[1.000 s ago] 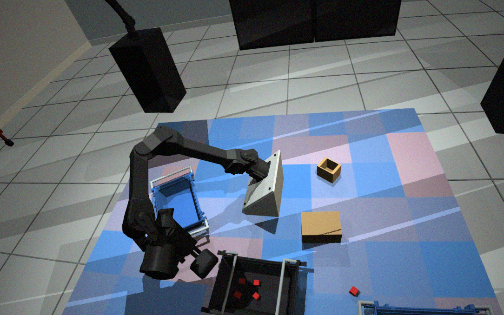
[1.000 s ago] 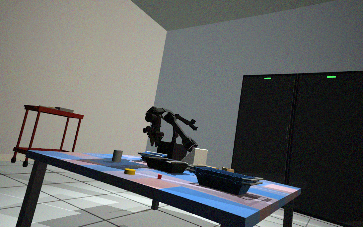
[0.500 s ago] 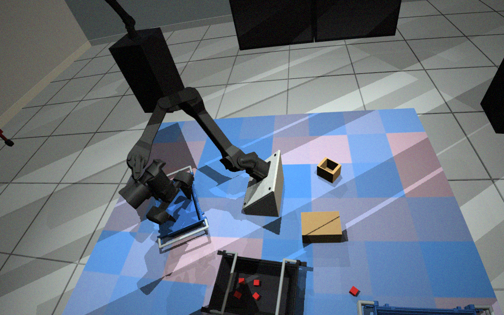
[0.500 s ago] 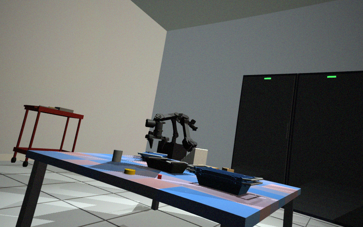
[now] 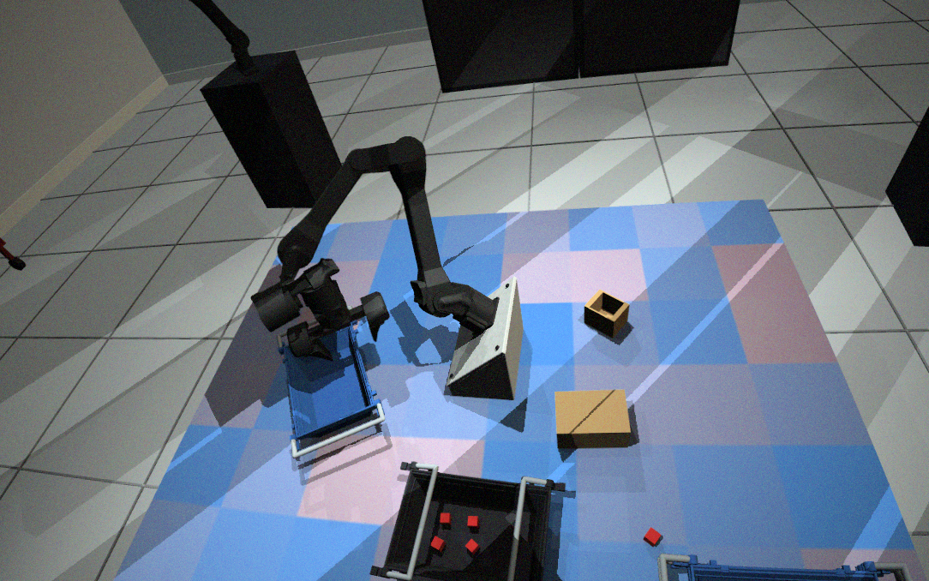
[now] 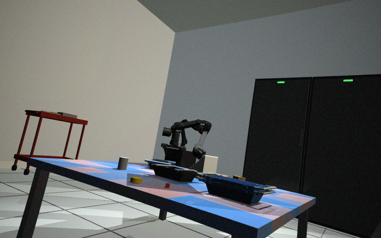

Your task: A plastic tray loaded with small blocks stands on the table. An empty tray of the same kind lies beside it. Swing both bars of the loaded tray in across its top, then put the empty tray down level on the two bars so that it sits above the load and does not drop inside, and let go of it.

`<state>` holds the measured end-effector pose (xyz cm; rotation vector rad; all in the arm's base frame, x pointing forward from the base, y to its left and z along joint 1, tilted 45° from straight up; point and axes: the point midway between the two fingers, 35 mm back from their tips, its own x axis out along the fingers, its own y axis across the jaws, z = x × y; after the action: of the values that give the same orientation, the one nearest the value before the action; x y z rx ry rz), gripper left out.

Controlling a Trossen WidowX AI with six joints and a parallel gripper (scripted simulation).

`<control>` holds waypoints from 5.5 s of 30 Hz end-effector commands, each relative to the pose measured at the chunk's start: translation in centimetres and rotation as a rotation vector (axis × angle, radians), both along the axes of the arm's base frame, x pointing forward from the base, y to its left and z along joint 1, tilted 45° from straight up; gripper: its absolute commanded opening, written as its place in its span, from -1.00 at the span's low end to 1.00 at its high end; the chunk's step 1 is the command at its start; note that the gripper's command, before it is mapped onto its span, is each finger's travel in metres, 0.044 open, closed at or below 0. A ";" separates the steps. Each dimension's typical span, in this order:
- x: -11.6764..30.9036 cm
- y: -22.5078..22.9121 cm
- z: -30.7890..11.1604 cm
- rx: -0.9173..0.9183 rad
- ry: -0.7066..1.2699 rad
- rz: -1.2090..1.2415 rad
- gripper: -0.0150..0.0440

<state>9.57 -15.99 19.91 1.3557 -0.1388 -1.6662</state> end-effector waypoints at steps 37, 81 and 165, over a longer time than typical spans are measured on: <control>0.4 -5.9 -6.0 -0.003 -0.016 -0.011 1.00; 0.4 -5.9 -6.0 -0.003 -0.016 -0.011 -0.28; 1.5 0.4 8.4 0.002 -0.021 -0.011 -0.49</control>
<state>11.10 -15.51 27.96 1.3762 -0.1395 -1.6674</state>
